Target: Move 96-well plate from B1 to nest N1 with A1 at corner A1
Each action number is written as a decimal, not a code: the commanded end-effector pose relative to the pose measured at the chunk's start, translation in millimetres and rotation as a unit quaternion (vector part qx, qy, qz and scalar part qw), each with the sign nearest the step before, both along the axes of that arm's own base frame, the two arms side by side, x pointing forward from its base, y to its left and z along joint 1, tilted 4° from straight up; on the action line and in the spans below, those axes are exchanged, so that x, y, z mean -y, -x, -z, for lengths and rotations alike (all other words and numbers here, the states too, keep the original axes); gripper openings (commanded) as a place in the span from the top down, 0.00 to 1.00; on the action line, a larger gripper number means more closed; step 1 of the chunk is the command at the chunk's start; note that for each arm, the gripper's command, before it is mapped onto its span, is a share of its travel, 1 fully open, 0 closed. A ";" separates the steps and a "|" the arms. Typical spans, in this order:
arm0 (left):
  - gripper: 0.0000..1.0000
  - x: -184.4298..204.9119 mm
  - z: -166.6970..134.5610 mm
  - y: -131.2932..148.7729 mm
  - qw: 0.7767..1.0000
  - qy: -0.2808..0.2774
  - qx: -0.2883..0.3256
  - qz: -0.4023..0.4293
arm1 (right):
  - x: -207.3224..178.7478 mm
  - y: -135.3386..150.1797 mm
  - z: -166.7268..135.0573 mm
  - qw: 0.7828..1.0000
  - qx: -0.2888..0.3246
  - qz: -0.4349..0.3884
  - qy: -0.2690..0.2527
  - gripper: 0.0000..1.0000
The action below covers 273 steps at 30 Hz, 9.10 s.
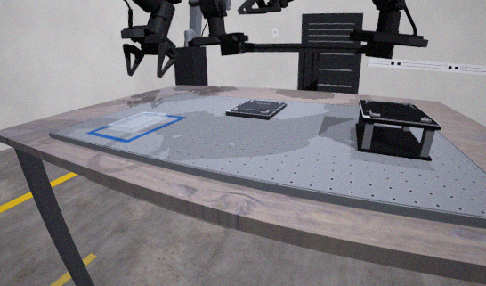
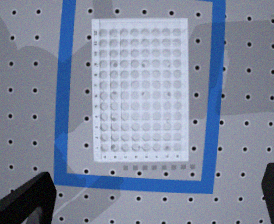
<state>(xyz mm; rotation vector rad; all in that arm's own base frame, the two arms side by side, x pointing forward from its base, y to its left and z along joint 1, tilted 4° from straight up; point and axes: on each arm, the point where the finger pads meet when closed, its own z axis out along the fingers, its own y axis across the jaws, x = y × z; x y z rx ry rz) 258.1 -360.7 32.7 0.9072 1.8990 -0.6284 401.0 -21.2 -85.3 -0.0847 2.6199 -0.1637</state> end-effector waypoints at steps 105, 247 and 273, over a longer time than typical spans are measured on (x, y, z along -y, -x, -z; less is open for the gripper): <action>0.00 6.3 -18.1 -1.1 1.000 0.019 0.016 0.007 | 6.8 -55.7 96.3 0.973 -0.225 0.047 -0.033 0.17; 0.00 6.3 -18.1 -1.1 1.000 0.019 0.016 0.007 | 4.8 -78.2 79.8 0.731 -0.210 -0.622 0.188 0.19; 0.00 6.3 -18.1 -1.1 1.000 0.019 0.016 0.007 | 11.3 -65.1 94.0 0.732 -0.217 -0.620 0.181 0.19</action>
